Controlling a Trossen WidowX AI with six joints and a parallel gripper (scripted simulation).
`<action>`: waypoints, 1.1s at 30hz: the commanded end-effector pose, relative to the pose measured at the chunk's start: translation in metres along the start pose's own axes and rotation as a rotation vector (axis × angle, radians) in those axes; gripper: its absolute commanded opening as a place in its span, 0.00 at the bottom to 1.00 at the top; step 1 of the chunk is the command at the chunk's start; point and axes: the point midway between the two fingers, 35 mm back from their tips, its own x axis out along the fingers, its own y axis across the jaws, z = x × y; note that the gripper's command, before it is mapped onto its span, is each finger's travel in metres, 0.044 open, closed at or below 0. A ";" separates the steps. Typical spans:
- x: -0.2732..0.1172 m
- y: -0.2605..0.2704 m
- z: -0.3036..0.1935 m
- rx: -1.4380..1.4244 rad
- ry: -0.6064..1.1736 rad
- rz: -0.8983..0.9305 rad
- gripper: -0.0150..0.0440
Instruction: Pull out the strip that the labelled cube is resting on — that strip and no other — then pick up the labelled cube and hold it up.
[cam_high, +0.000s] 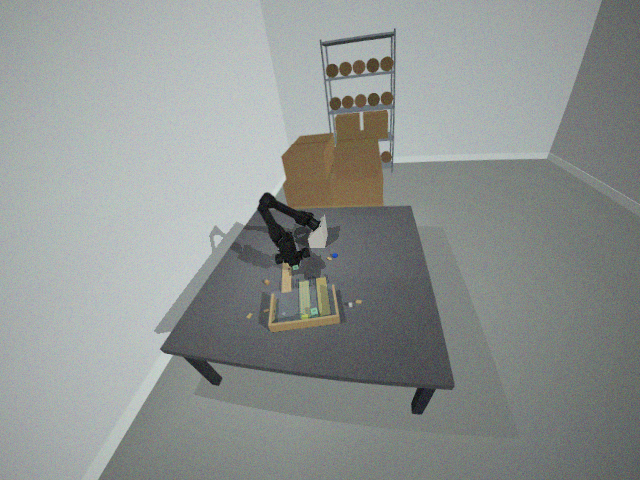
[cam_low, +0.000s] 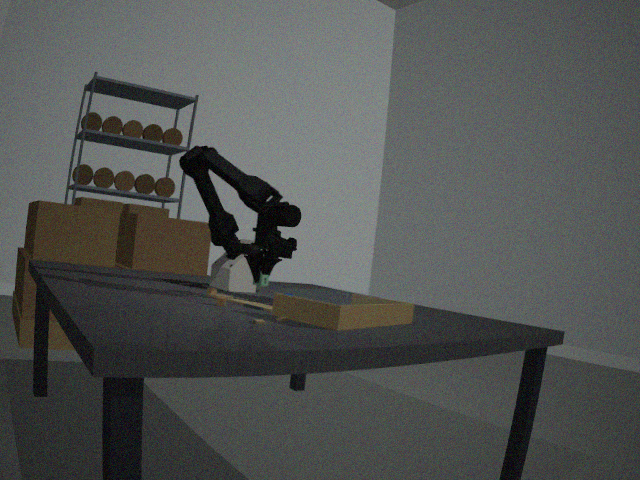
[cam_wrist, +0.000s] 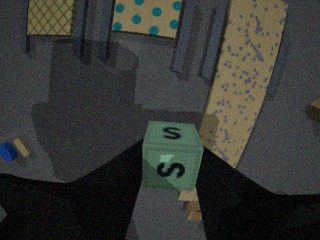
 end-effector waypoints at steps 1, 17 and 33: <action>0.000 0.007 -0.010 0.003 -0.003 -0.002 0.25; -0.036 0.008 -0.010 0.003 -0.003 0.000 0.25; -0.036 0.008 -0.010 0.003 -0.003 0.000 0.25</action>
